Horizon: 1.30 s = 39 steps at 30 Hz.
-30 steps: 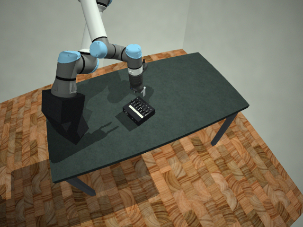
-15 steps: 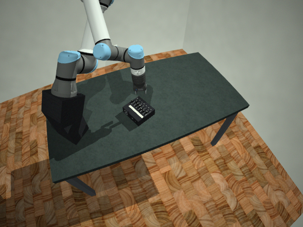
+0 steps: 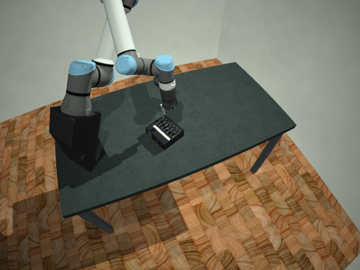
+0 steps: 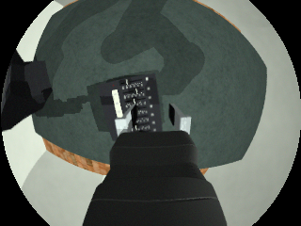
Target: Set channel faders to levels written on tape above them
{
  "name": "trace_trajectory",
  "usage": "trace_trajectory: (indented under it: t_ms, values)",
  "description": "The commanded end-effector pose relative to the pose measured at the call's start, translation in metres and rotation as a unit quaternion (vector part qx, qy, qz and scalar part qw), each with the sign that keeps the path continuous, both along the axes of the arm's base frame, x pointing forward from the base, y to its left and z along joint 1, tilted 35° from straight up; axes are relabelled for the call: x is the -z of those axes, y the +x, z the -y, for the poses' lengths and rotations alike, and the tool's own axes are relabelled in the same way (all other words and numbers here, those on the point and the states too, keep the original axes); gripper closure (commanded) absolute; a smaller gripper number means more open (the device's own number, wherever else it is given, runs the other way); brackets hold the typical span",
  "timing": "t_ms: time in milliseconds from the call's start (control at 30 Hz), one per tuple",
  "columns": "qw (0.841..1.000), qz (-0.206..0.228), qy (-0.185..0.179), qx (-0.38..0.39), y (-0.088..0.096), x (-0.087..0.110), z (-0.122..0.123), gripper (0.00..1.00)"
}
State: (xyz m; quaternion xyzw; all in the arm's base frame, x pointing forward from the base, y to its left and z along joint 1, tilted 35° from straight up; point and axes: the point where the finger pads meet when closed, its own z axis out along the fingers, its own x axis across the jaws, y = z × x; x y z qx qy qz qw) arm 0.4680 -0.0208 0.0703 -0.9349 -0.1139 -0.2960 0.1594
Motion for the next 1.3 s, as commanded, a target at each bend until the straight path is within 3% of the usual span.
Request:
trace_trajectory:
  t_ms: [0, 233, 467, 533, 567, 967, 1033, 1100, 1267]
  values:
    - [0.99, 0.062, -0.059, -0.11, 0.004, 0.002, -0.002, 0.0]
    - [0.961, 0.122, -0.131, -0.213, 0.013, 0.006, -0.005, 0.0]
    - [0.907, 0.183, -0.205, -0.318, 0.022, 0.009, -0.006, 0.0]
    - [0.907, 0.183, -0.205, -0.318, 0.022, 0.009, -0.006, 0.0]
    - [0.883, 0.205, -0.228, -0.354, 0.023, 0.009, -0.006, 0.0]
    - [0.769, 0.28, -0.321, -0.476, 0.038, 0.013, -0.008, 0.0]
    - [0.752, 0.289, -0.332, -0.49, 0.04, 0.013, -0.008, 0.0]
    - [0.752, 0.289, -0.332, -0.49, 0.04, 0.013, -0.008, 0.0]
    - [0.715, 0.307, -0.355, -0.518, 0.044, 0.014, -0.009, 0.0]
